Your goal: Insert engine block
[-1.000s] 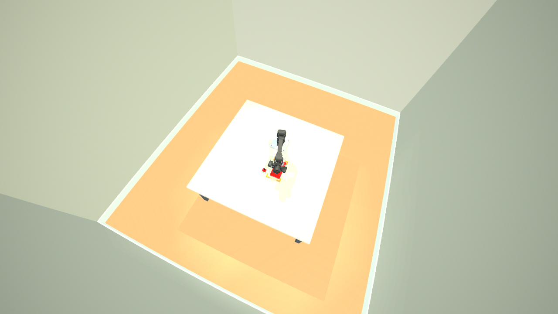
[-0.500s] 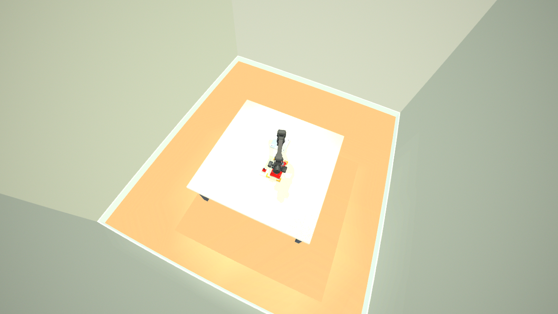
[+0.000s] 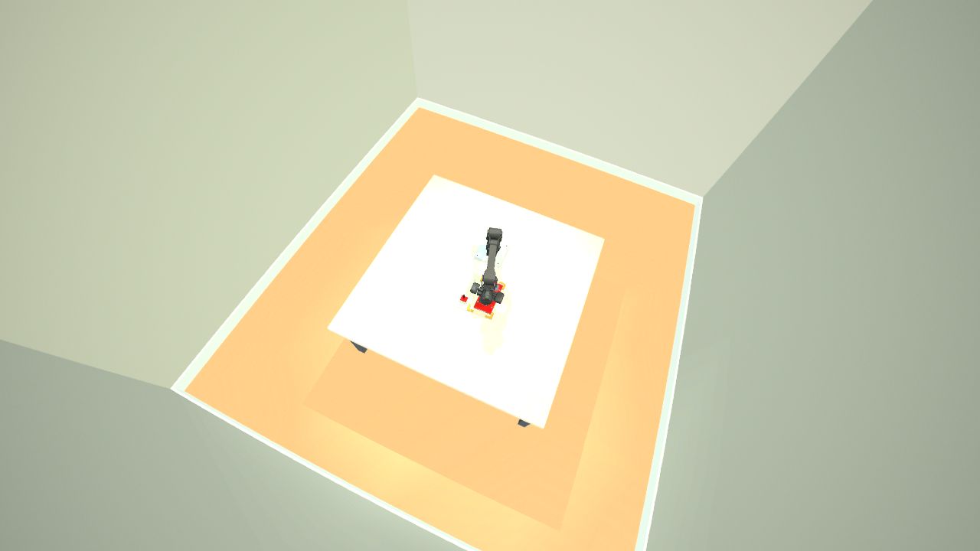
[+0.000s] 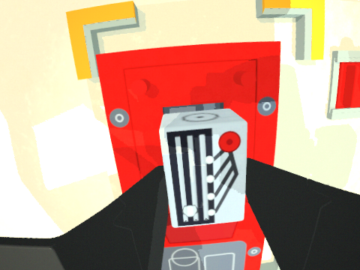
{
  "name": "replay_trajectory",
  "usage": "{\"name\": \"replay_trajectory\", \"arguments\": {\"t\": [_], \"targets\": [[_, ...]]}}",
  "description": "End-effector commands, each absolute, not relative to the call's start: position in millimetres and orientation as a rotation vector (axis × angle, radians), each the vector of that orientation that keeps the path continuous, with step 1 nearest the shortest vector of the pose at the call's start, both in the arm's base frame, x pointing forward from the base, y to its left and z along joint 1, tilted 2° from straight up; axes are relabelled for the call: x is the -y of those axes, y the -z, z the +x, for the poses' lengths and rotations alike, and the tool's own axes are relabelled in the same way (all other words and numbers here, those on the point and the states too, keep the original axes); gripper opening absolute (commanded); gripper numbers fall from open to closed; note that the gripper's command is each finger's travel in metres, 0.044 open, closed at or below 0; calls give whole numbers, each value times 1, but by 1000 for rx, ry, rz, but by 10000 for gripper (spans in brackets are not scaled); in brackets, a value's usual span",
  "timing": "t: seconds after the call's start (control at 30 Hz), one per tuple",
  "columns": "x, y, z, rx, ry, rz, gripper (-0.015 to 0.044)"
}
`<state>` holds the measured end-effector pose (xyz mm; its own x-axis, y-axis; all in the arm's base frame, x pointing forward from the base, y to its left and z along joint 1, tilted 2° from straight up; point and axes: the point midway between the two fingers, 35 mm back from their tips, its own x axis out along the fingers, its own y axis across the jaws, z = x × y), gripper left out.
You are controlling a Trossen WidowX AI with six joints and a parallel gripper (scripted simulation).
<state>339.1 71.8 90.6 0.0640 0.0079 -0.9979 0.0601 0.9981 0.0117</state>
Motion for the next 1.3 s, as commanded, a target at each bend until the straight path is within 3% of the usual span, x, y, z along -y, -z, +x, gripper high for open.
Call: {"name": "replay_trajectory", "arguments": {"t": [0.0, 1.27], "targets": [[-71, -89, 339, -1505, 26, 36, 159], [-71, -81, 340, -1505, 45, 56, 159]]}}
